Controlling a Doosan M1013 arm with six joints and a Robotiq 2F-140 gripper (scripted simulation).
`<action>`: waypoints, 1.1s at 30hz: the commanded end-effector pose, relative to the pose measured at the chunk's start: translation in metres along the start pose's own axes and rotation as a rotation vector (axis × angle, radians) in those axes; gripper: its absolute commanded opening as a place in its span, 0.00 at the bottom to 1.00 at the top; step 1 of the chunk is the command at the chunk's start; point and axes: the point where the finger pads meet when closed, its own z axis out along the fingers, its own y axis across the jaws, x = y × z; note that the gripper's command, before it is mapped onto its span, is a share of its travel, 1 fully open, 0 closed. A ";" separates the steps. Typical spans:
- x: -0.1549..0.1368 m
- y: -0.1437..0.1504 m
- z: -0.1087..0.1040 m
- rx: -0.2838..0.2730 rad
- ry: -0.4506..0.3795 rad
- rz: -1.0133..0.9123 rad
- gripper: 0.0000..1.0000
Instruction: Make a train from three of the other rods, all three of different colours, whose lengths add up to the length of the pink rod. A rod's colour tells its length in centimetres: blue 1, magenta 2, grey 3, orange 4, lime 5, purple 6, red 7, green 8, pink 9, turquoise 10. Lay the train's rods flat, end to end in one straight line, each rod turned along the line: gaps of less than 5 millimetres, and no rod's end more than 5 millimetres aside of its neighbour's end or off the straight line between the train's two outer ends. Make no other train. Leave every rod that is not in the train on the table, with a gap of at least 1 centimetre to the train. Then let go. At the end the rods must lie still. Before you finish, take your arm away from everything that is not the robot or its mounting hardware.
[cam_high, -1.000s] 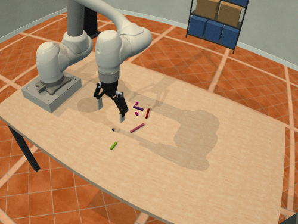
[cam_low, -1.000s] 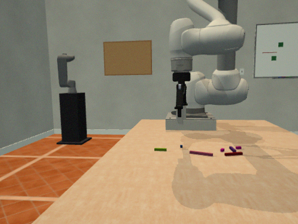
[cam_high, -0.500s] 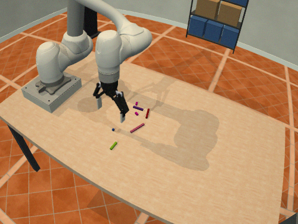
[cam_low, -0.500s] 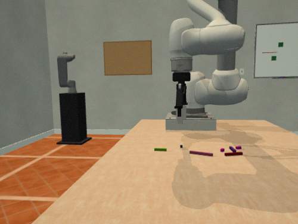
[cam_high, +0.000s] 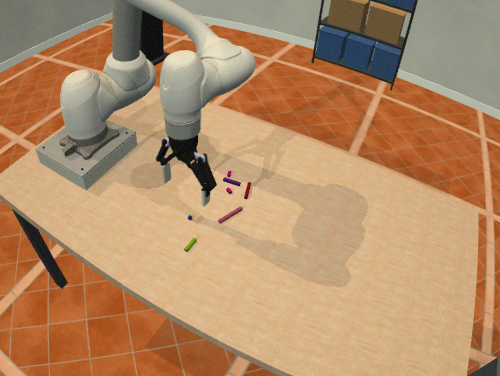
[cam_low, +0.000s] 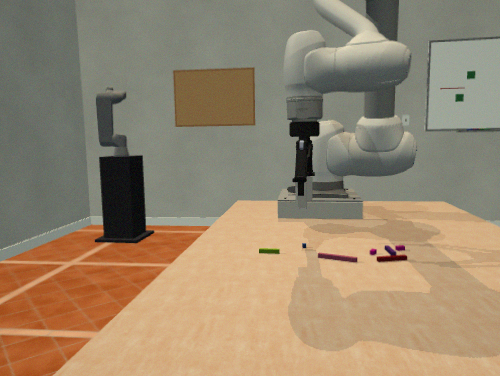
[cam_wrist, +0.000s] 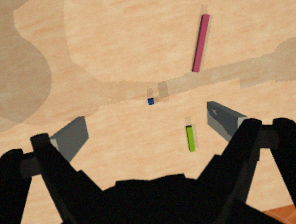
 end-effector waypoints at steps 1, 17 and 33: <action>-0.001 0.004 -0.004 -0.006 0.000 0.009 1.00; 0.023 0.013 -0.001 -0.006 -0.001 -0.182 1.00; 0.113 0.036 0.011 -0.005 -0.003 -0.839 1.00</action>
